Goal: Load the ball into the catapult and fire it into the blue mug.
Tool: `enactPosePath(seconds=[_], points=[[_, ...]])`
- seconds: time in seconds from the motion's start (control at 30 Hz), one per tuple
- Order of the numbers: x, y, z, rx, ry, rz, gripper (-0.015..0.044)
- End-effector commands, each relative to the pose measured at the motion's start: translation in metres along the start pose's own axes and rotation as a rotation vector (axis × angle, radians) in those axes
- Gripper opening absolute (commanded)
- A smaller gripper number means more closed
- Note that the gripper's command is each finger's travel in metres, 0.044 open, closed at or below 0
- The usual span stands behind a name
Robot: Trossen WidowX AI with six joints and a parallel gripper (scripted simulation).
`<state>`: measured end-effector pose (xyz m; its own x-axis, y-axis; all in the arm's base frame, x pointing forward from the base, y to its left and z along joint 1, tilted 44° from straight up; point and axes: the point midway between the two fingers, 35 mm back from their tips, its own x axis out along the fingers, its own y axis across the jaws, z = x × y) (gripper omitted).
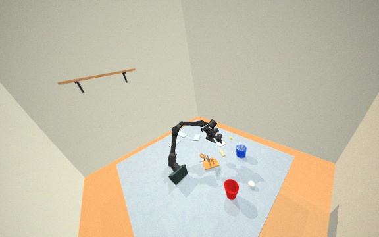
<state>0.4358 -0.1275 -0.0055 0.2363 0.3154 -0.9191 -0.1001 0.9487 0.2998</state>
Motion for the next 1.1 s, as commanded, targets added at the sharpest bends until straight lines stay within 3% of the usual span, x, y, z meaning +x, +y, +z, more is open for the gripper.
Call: enactPosePath(seconds=[0.0, 0.53, 1.07], points=[[0.0, -0.019, 0.01, 0.105, -0.064, 0.015, 0.044], [-0.01, -0.107, 0.036, 0.532, -0.322, 0.108, 0.044], [-0.011, -0.111, 0.037, 0.548, -0.331, 0.114, 0.044]])
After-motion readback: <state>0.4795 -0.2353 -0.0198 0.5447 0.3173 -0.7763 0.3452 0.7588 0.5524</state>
